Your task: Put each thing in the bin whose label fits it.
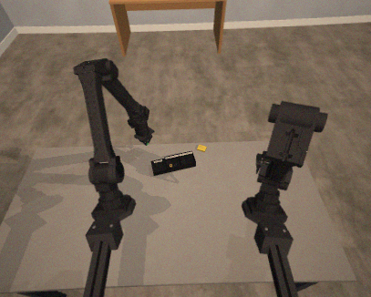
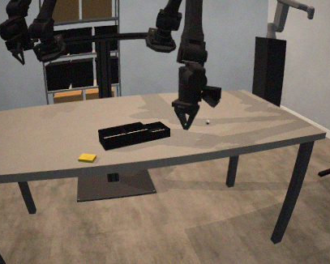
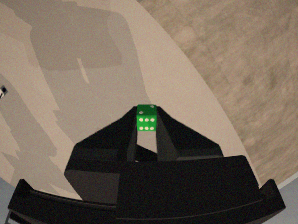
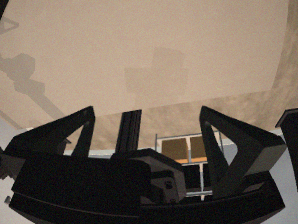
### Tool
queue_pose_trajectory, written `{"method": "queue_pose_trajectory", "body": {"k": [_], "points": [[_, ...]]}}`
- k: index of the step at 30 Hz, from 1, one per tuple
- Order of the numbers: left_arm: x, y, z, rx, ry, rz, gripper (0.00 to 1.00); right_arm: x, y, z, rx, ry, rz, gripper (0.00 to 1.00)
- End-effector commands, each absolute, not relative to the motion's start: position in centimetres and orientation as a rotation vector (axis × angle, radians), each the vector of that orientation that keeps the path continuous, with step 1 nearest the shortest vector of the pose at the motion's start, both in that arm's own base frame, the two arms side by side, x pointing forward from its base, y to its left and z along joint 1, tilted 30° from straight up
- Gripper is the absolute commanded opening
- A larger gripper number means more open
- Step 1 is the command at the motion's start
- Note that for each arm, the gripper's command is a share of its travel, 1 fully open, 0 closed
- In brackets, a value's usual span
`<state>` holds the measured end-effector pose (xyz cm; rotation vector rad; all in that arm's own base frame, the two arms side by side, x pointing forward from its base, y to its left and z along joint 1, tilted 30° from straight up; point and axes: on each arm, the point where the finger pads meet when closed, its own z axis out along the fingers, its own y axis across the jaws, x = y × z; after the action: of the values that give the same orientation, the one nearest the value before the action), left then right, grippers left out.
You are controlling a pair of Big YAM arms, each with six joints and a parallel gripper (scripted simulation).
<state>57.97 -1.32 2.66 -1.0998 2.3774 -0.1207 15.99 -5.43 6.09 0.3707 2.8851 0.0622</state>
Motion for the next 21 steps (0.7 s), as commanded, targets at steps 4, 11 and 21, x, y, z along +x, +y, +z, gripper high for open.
{"method": "queue_pose_trajectory", "body": {"k": [4, 11, 21], "points": [[56.7, -3.4, 2.8, -1.104, 2.341, -0.156, 0.11, 16.2, -5.7, 6.3, 0.389, 2.859, 0.054, 1.0], [53.6, -5.4, 0.6, -1.105, 2.343, -0.157, 0.11, 16.2, -5.7, 6.3, 0.389, 2.859, 0.054, 1.0], [49.9, -7.7, -2.1, -1.391, 2.22, -0.234, 0.11, 16.2, -5.7, 6.3, 0.389, 2.859, 0.054, 1.0]]}}
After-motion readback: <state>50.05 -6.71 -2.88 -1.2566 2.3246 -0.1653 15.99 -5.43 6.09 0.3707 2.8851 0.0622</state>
